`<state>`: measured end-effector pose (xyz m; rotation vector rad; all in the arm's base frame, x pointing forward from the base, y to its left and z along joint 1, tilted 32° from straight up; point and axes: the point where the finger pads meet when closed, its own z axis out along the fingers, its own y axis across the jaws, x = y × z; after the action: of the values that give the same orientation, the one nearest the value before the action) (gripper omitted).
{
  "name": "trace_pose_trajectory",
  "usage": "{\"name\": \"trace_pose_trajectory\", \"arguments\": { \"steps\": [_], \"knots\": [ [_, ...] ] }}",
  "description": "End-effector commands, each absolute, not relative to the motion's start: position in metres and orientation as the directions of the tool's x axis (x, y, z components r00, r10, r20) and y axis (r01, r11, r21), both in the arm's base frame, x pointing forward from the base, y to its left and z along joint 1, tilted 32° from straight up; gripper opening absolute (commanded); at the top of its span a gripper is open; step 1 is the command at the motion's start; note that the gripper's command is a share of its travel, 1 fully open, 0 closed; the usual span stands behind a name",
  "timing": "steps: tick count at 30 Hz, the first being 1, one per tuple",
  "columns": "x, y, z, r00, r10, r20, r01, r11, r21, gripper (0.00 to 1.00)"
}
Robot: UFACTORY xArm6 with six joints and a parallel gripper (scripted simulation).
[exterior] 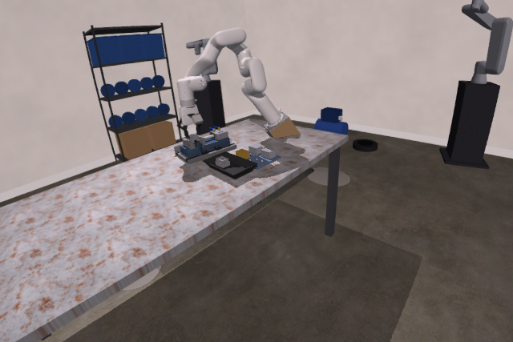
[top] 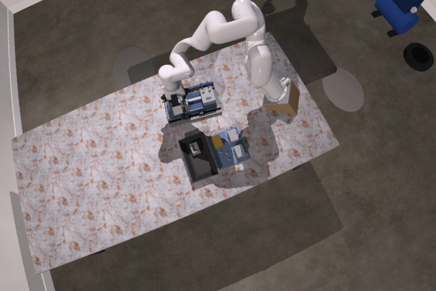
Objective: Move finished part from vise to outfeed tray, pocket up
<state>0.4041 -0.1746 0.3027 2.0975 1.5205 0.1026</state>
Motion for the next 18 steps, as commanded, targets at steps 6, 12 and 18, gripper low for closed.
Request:
{"name": "trace_pose_trajectory", "arguments": {
  "steps": [6, 12, 18],
  "knots": [
    [0.4059, -0.1758, 0.3019, 0.360, 0.900, -0.246, 0.857, -0.215, 0.469, 0.69],
    [0.4065, -0.1765, 0.3004, 0.360, 0.900, -0.246, 0.857, -0.215, 0.469, 0.69],
    [0.4069, -0.1768, 0.2995, 0.360, 0.900, -0.246, 0.857, -0.215, 0.469, 0.69]
  ]
}}
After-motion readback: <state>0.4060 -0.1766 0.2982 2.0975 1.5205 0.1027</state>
